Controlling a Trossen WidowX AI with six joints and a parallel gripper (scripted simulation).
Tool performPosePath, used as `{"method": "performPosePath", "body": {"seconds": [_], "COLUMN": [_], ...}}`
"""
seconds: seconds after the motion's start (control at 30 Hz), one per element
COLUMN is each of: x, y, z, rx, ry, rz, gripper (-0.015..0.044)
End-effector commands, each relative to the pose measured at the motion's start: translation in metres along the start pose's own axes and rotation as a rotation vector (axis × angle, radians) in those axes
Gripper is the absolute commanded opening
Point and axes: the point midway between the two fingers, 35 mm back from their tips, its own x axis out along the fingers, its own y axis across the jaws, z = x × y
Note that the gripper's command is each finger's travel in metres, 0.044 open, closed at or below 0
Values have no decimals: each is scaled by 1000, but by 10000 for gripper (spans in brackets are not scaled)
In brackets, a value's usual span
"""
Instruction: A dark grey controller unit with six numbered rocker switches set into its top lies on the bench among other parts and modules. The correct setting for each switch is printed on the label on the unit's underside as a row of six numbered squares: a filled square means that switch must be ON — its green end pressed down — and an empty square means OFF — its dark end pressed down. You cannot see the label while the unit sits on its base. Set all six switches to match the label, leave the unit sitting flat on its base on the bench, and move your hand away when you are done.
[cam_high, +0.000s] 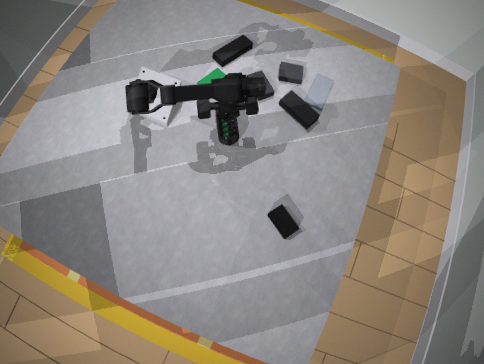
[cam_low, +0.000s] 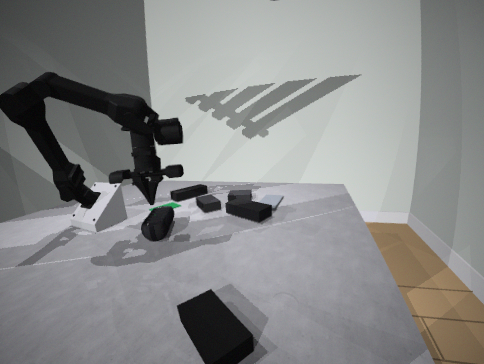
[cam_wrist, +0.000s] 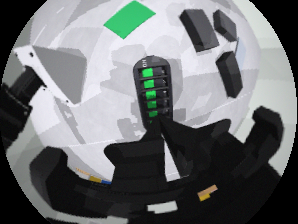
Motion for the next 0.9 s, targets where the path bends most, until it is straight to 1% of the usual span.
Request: {"method": "performPosePath", "body": {"seconds": [0.0, 0.07, 0.2, 0.87], "x": [0, 0, 1, 32], "y": [-13, -16, -16, -16], "z": [-27, -34, -34, -35], "rx": [10, 9, 9, 10], "ry": [-1, 0, 0, 1], "rz": [0, 0, 0, 0], "gripper": [0, 0, 0, 0]}}
